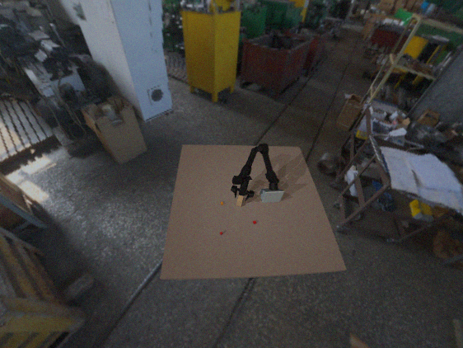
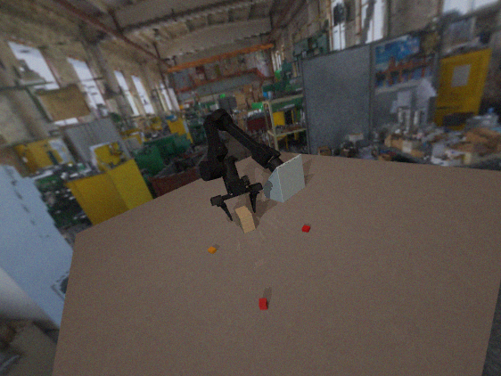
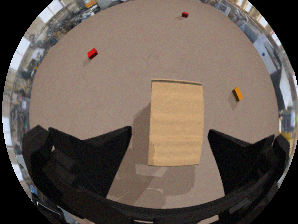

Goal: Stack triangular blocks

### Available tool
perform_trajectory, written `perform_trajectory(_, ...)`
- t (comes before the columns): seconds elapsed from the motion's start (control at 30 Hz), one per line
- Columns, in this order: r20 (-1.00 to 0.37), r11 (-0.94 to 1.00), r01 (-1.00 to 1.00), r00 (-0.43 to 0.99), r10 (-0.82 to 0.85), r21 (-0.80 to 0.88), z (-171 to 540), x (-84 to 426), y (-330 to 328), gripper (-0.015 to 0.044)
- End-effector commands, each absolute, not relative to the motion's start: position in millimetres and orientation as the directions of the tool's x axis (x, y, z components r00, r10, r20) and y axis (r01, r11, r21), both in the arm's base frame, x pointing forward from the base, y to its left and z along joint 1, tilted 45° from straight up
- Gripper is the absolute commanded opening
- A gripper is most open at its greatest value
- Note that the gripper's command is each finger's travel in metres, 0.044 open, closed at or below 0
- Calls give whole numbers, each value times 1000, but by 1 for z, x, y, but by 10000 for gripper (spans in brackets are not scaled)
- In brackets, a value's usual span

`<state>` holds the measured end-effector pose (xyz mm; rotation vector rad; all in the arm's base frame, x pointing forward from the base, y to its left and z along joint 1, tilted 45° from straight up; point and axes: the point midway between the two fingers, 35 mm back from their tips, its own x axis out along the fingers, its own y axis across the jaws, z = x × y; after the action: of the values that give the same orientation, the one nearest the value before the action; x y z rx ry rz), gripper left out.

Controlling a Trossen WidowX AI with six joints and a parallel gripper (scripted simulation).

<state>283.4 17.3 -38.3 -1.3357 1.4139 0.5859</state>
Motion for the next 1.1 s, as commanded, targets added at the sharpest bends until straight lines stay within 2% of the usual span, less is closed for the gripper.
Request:
perform_trajectory(0.0, -897, 255, -919, 180, -403, -299, -38, 283, 17, 440)
perform_trajectory(0.17, -898, 255, -920, 180, -402, -299, -28, 283, 23, 440)
perform_trajectory(0.4, -899, 256, -920, 178, -401, -297, 58, 265, 61, 440)
perform_trajectory(1.07, -899, 248, -920, 190, -395, -303, 55, 268, 63, 440)
